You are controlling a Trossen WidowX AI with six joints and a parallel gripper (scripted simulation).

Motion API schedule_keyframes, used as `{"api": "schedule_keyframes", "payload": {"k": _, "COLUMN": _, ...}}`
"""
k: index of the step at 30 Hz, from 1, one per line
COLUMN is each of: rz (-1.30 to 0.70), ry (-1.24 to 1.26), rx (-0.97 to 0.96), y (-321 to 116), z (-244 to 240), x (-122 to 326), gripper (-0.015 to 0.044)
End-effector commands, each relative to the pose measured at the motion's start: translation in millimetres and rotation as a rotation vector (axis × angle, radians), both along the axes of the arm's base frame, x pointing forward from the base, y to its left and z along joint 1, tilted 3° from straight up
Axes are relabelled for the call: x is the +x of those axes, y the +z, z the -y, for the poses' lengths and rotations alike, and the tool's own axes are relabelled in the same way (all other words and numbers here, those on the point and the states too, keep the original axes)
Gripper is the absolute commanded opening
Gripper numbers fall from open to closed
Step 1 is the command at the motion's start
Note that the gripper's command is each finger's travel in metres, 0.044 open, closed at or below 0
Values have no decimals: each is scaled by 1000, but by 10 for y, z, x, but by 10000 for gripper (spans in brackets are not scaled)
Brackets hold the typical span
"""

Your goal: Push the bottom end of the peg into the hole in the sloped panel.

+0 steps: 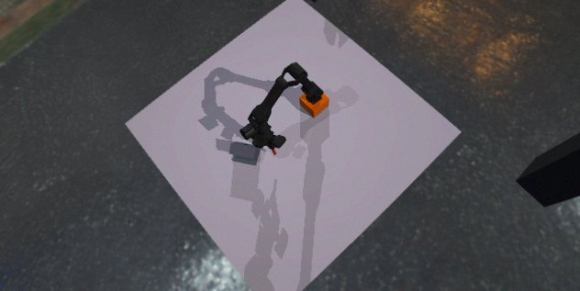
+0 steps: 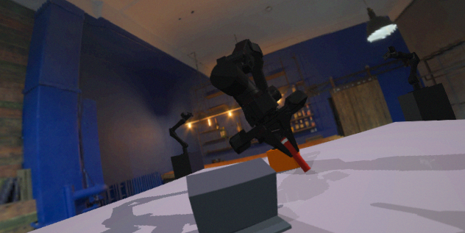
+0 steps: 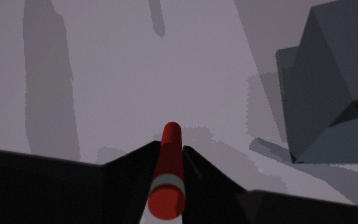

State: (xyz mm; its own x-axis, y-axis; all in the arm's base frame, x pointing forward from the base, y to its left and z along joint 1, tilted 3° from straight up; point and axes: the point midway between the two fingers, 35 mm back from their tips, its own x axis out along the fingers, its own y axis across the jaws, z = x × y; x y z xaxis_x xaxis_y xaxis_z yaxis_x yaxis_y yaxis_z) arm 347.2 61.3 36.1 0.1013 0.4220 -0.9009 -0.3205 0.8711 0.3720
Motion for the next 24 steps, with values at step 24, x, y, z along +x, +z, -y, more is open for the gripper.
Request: {"api": "schedule_keyframes", "payload": {"k": 24, "rz": 64, "ry": -51, "rx": 100, "y": -63, "z": 308, "x": 28, "gripper": 0}}
